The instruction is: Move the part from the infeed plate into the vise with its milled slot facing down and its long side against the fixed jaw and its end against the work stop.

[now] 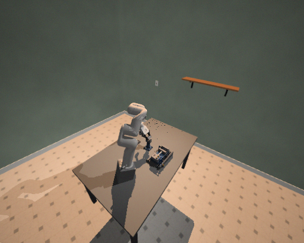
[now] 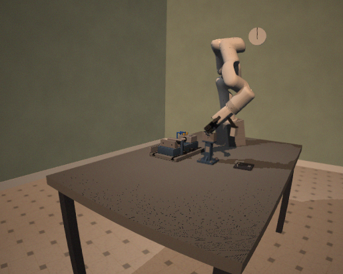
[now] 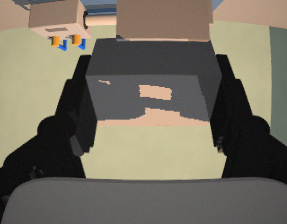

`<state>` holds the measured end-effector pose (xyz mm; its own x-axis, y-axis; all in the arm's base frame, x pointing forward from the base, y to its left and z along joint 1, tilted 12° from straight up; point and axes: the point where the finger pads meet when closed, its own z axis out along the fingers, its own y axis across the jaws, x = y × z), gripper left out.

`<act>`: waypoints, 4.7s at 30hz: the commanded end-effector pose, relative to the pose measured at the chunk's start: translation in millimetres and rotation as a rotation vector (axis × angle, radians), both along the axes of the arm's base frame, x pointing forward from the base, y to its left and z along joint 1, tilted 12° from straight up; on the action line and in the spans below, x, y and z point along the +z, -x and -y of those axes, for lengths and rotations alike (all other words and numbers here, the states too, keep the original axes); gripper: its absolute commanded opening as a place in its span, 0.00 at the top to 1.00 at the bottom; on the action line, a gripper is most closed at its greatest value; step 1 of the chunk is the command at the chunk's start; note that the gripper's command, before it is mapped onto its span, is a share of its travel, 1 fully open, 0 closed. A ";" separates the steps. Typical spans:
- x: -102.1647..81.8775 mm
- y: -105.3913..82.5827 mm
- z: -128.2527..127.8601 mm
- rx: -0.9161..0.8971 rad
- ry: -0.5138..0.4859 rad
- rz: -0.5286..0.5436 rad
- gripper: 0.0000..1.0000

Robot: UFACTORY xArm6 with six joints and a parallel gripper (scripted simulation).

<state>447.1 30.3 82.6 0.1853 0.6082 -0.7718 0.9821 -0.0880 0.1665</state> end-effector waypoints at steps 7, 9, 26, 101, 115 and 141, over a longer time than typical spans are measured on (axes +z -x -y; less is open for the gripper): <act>4.7 -0.5 -1.1 0.000 -0.002 0.003 1.00; 5.6 -0.4 -1.2 0.000 -0.002 0.004 1.00; 9.4 0.3 -1.7 0.000 -0.002 0.004 1.00; 11.6 2.2 0.6 0.048 -0.279 0.028 1.00; 12.5 2.5 2.2 0.076 -0.440 0.043 1.00; 13.4 2.8 4.7 0.116 -0.674 0.063 1.00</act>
